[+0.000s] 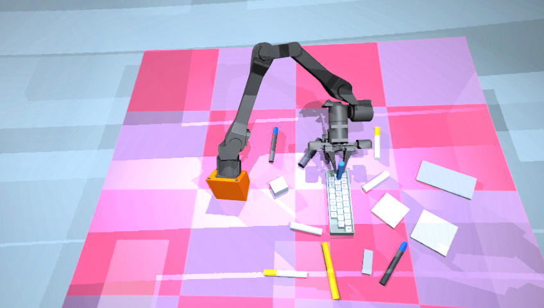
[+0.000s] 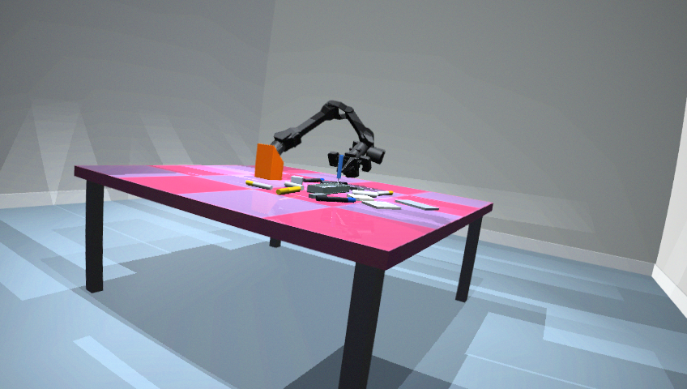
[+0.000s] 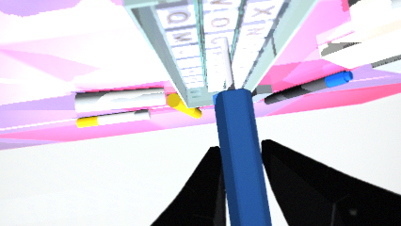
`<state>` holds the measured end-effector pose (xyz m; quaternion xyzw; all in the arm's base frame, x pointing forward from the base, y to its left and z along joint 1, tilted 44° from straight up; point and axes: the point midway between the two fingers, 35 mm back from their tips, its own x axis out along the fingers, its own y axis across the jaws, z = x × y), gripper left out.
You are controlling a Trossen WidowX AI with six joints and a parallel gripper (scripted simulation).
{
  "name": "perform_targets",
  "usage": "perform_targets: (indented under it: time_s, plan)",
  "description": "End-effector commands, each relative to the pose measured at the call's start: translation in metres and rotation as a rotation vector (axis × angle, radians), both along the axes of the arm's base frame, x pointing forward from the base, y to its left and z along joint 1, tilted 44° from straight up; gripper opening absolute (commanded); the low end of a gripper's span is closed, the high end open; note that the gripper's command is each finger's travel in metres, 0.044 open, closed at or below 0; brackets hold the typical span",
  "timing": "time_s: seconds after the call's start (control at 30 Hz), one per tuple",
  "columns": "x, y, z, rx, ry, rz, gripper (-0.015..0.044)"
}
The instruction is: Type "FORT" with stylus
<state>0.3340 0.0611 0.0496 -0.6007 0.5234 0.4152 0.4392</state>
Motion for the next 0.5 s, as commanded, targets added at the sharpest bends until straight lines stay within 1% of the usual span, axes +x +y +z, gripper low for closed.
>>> perform_targets:
  time_s: [0.0,0.47]
  plan:
    - [-0.0003,0.0013,-0.0031,-0.003,0.004,-0.002,0.0081]
    - [-0.0003,0.004,-0.0059,-0.003,0.004,-0.002,0.0081]
